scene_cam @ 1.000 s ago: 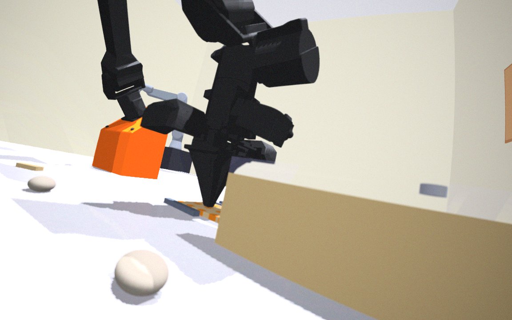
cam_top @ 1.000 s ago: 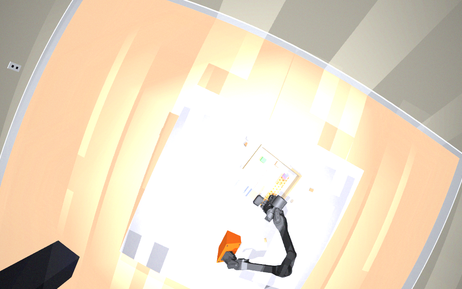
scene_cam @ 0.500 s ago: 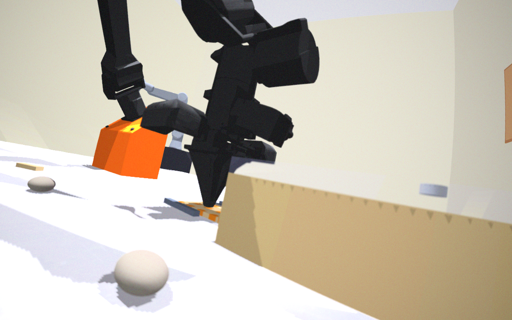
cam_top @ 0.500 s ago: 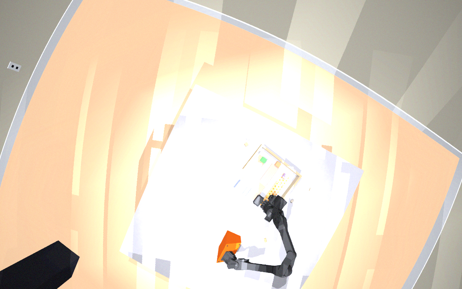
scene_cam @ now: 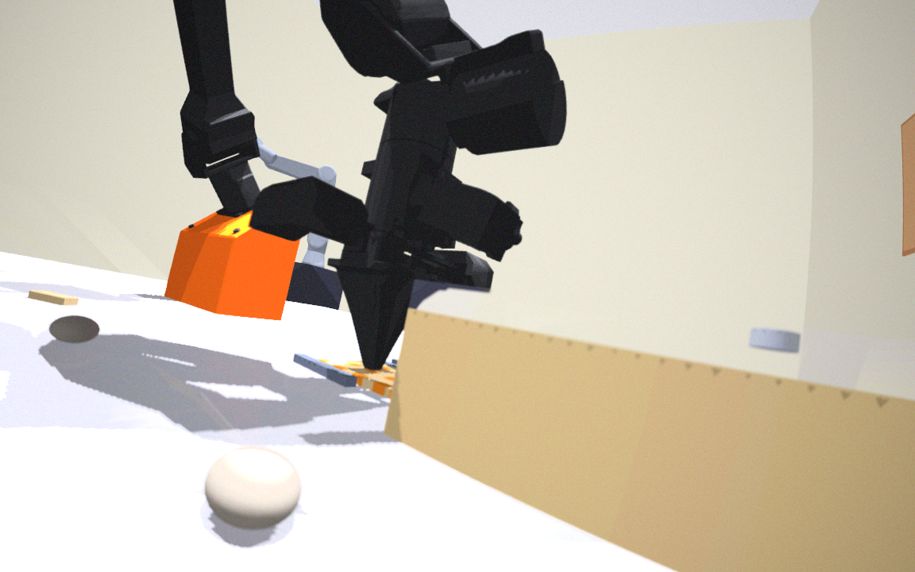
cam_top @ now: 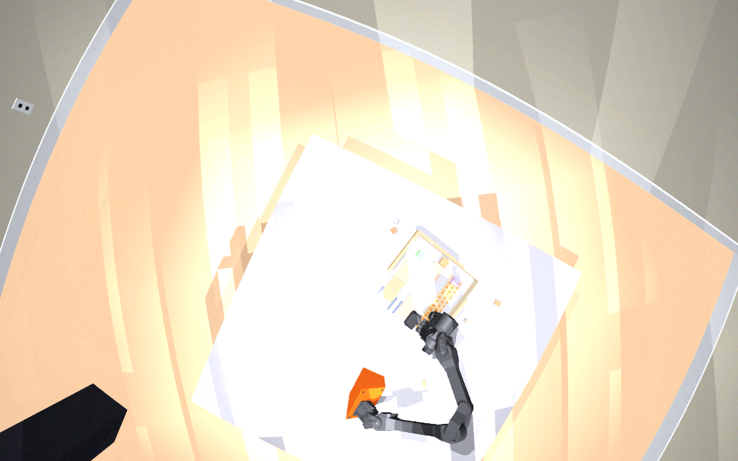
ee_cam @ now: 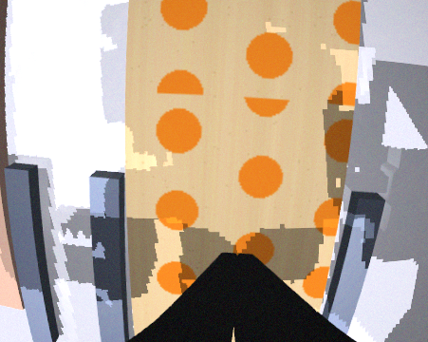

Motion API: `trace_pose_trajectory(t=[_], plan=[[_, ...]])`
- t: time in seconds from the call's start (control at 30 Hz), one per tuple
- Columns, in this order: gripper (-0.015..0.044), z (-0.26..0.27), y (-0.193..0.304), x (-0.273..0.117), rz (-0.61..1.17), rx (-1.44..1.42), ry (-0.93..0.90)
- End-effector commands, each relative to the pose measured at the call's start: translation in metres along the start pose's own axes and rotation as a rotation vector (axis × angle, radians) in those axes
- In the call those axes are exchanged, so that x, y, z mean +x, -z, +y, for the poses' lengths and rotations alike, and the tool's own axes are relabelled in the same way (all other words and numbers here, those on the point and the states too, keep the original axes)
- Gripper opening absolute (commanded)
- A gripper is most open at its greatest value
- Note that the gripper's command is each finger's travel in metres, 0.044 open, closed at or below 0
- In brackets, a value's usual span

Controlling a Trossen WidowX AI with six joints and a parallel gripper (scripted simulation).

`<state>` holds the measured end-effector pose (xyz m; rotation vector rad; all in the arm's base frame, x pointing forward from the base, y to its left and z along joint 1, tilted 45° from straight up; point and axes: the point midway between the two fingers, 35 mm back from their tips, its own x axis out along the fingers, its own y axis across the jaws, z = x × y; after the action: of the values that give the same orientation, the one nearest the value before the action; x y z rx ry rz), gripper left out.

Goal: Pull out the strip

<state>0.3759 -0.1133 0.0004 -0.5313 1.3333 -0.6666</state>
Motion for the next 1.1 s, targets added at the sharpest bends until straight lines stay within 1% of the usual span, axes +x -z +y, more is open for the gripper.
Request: trace_pose_trajectory(t=[0.0,1.07], plan=[[0.0000,0.000,0.012,0.002,0.013,-0.009,-0.003],[0.0000,0.002,0.060,0.004,0.016,-0.012,-0.003]])
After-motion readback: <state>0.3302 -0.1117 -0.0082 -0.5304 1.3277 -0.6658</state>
